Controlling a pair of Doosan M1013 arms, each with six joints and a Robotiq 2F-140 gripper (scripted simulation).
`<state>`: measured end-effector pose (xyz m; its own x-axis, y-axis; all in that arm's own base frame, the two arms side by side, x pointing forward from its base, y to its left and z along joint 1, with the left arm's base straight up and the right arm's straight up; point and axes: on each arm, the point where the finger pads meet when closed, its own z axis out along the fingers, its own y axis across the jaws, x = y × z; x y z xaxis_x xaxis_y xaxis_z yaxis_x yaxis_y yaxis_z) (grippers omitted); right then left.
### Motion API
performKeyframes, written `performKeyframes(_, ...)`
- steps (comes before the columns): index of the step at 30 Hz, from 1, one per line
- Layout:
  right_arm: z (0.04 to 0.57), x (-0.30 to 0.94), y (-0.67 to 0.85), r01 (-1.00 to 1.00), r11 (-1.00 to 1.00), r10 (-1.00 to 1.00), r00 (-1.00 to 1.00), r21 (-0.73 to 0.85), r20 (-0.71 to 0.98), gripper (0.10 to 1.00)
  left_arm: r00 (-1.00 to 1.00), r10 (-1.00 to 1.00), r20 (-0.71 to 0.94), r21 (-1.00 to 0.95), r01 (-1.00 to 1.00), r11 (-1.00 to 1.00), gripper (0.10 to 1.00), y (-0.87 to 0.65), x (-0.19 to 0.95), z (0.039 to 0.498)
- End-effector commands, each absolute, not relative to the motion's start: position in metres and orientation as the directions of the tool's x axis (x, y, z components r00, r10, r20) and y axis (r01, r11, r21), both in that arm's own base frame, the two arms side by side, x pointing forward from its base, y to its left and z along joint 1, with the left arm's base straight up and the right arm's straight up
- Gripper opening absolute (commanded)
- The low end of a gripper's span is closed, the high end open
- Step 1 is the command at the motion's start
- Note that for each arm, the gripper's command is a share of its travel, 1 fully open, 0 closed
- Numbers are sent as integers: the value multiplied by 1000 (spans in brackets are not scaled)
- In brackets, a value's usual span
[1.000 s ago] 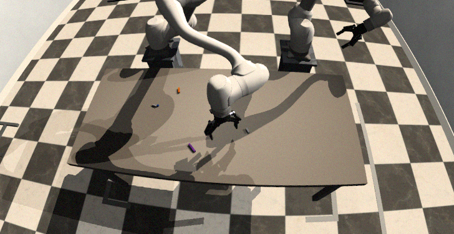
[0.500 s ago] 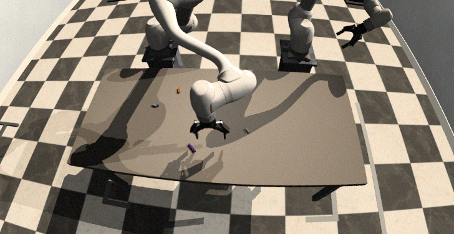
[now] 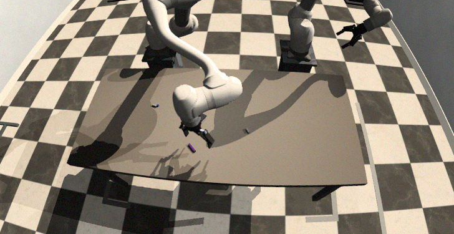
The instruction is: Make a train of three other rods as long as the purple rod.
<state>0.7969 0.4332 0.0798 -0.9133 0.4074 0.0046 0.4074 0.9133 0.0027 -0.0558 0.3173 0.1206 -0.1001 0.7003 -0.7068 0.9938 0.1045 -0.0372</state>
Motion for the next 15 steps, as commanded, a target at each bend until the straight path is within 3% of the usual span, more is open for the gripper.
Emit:
performKeyframes(1,81,805,411,554,833,554,-833,1,0,1000,-100,701,-706,-38,994,104,1000,318,-56,121)
performKeyframes(15,81,813,383,705,709,705,-709,1,0,1000,-100,701,-706,-38,994,104,1000,318,-56,121)
